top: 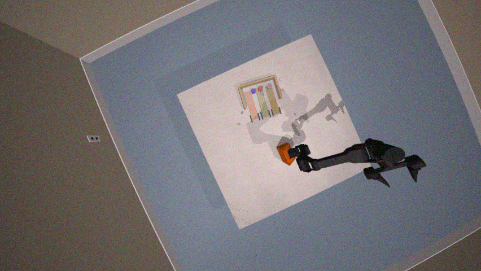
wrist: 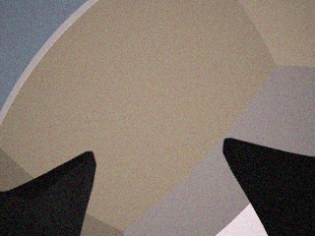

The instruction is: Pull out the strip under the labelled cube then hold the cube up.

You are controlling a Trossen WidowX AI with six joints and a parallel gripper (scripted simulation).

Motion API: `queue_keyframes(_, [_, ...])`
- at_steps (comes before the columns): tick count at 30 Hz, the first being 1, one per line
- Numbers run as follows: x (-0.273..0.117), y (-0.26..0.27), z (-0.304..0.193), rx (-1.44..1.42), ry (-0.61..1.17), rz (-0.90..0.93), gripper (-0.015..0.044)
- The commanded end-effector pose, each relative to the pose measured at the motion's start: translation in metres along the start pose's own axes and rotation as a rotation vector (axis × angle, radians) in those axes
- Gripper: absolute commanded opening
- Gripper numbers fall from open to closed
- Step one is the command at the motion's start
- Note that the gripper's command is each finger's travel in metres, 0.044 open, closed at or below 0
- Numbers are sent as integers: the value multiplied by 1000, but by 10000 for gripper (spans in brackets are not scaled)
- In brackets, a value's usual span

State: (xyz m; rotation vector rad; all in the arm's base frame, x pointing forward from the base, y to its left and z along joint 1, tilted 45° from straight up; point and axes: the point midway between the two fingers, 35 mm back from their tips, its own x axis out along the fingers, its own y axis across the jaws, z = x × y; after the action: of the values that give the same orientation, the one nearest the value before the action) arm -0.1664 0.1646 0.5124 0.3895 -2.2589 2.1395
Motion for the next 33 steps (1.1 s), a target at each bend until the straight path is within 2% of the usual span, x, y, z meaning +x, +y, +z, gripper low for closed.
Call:
queue_keyframes(1, [1,-1,2,-5,-6,-7,400])
queue_keyframes(3, [6,-9,17,-38,-61,-61,400])
queue_keyframes(8, [24,-25,99,31,-263,-98,400])
queue_keyframes(15, [14,-39,198,168,-521,-115,400])
queue_keyframes(20, [-16,-41,273,246,-724,-87,400])
queue_keyframes(26, [-74,-35,347,230,-950,-85,400])
queue_keyframes(33, [-120,-26,383,260,-1106,-57,400])
